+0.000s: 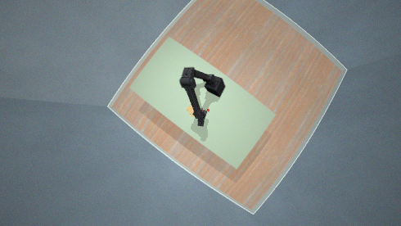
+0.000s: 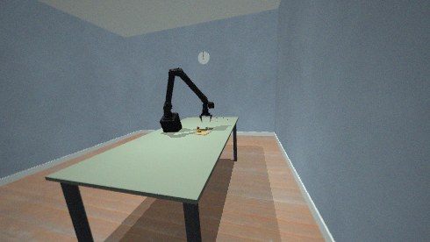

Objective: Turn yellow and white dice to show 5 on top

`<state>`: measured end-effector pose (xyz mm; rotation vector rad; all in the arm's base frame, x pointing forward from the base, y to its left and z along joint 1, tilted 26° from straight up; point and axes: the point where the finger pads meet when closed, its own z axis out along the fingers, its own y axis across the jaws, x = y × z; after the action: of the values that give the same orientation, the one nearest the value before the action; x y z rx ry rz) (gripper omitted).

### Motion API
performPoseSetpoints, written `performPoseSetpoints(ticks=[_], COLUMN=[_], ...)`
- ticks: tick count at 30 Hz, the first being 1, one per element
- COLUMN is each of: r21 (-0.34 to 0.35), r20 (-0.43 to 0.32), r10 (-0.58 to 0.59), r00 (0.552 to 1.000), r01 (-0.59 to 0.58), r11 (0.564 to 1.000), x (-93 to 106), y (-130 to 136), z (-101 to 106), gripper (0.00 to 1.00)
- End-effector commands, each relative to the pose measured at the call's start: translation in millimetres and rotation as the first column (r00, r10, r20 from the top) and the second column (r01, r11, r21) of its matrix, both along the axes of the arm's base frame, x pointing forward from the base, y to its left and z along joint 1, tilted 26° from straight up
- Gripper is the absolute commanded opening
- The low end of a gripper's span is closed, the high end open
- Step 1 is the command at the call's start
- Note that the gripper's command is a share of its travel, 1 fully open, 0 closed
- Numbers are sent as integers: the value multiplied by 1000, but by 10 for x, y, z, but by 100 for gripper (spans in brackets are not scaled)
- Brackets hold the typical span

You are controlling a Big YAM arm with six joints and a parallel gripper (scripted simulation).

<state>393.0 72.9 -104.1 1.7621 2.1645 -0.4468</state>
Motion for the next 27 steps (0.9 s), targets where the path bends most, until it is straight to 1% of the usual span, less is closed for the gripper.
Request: performPoseSetpoints(ticks=[1,5,6,27], r21=[5,5,5,5], r20=[46,49,49,48], r10=[-50,-56,-56,-53], r00=[998,997,997,997], r01=[50,56,56,53], r11=[999,998,998,999], x=[53,53,53,53], y=[86,86,85,84], z=[-6,-7,-7,-7], gripper=[100,100,38,38])
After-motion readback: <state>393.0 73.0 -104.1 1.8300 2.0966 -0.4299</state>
